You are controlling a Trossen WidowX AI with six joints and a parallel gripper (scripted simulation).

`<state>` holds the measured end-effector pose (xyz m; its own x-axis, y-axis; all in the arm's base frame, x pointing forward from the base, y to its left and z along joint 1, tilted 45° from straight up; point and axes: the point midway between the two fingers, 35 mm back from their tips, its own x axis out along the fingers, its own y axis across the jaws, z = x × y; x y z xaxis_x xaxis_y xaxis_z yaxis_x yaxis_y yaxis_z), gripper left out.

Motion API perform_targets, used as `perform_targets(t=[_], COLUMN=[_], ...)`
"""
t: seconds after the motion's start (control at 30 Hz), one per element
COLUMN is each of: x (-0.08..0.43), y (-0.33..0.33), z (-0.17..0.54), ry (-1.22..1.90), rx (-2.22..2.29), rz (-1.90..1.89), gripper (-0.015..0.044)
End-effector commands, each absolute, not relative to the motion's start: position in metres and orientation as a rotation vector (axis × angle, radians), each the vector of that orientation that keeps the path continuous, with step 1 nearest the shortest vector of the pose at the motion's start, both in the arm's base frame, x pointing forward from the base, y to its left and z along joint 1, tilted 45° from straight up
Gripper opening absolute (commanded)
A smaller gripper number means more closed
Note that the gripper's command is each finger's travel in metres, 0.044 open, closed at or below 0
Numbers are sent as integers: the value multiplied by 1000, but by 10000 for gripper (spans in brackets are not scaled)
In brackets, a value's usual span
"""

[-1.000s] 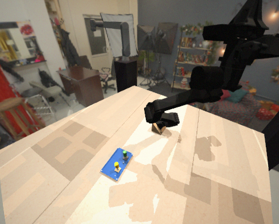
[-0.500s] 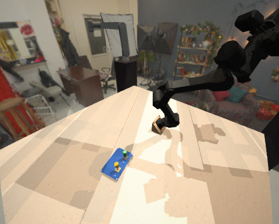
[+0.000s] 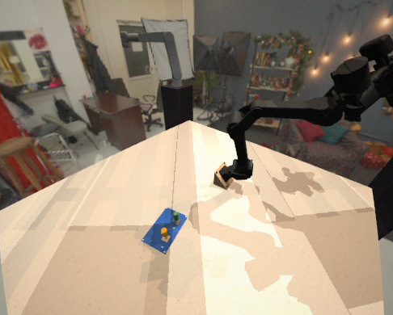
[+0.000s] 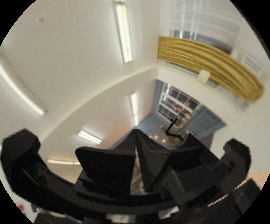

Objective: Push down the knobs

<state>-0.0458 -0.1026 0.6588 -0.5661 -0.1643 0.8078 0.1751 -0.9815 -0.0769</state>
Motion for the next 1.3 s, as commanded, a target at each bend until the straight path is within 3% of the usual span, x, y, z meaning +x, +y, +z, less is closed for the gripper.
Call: perform_targets(t=[0.0,0.4,0.7,1.27], x=[-63,-90,-84,-21], y=[-71,33,94,227], z=[661,654,642,595], ry=[-25,8,72,-123], rx=[-1372,-1447,-1489,-1469], rz=[-2734,-3117,-3376,-3895], gripper=[0,0,0,0])
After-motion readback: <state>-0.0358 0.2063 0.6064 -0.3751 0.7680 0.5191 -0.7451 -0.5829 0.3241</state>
